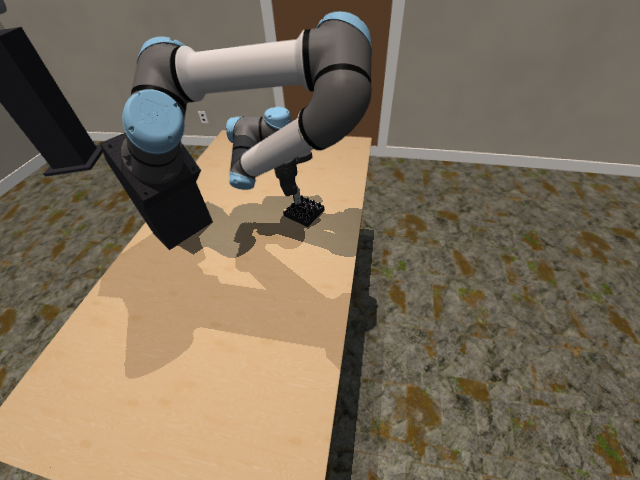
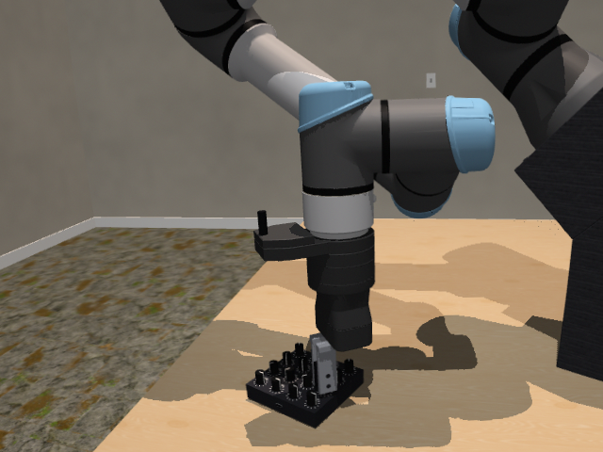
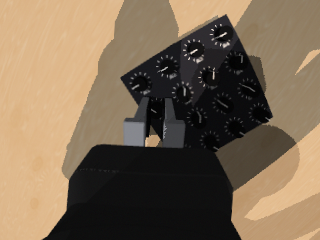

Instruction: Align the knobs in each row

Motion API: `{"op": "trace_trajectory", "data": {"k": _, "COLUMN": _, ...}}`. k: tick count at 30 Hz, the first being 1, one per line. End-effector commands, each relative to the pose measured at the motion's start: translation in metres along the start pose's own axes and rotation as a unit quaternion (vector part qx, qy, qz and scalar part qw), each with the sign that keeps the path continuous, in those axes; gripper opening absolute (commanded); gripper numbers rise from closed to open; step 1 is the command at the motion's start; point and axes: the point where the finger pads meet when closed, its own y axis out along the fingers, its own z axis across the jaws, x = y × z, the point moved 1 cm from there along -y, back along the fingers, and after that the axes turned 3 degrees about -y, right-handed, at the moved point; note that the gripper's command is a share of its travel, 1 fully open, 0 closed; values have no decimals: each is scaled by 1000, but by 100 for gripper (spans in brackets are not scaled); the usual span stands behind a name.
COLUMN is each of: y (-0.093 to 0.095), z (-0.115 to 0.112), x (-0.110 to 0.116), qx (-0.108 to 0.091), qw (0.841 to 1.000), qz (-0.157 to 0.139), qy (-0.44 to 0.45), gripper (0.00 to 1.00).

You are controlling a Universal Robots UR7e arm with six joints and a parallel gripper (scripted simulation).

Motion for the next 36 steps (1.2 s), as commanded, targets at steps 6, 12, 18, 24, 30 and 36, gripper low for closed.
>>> {"op": "trace_trajectory", "data": {"k": 6, "y": 0, "z": 0, "x": 0, "qx": 1, "qw": 995, "qz": -1, "qy": 103, "gripper": 30}}
{"op": "trace_trajectory", "data": {"k": 12, "y": 0, "z": 0, "x": 0, "qx": 1, "qw": 989, "qz": -1, "qy": 145, "gripper": 30}}
{"op": "trace_trajectory", "data": {"k": 18, "y": 0, "z": 0, "x": 0, "qx": 1, "qw": 979, "qz": -1, "qy": 205, "gripper": 30}}
{"op": "trace_trajectory", "data": {"k": 24, "y": 0, "z": 0, "x": 0, "qx": 1, "qw": 965, "qz": -1, "qy": 262, "gripper": 30}}
{"op": "trace_trajectory", "data": {"k": 30, "y": 0, "z": 0, "x": 0, "qx": 1, "qw": 955, "qz": -1, "qy": 297, "gripper": 30}}
{"op": "trace_trajectory", "data": {"k": 36, "y": 0, "z": 0, "x": 0, "qx": 1, "qw": 939, "qz": -1, "qy": 344, "gripper": 30}}
